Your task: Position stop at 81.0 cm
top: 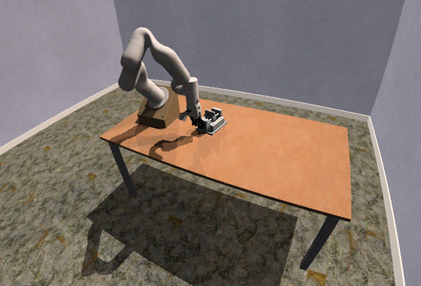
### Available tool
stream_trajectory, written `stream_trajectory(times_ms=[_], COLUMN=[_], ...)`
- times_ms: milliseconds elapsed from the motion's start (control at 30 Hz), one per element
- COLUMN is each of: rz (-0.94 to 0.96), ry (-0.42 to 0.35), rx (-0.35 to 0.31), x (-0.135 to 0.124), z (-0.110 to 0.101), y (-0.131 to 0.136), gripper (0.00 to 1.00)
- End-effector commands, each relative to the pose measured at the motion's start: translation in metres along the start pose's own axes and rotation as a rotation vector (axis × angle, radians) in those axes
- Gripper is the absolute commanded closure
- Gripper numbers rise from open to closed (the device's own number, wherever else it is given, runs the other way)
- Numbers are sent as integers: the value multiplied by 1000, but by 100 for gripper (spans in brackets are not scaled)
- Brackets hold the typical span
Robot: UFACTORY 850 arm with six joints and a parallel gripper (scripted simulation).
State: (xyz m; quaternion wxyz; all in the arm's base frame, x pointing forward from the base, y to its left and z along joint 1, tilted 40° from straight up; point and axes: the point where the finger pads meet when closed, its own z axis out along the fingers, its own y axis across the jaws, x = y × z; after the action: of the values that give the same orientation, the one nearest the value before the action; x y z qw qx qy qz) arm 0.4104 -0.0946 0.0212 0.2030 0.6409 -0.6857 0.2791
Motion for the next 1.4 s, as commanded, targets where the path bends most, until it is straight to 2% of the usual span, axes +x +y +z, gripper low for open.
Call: stream_trajectory(times_ms=[0, 1367], rz=[0, 0], ry=[0, 0], rx=[1, 1], x=[0, 0], z=[-2, -3], y=[-4, -20], gripper=[94, 94])
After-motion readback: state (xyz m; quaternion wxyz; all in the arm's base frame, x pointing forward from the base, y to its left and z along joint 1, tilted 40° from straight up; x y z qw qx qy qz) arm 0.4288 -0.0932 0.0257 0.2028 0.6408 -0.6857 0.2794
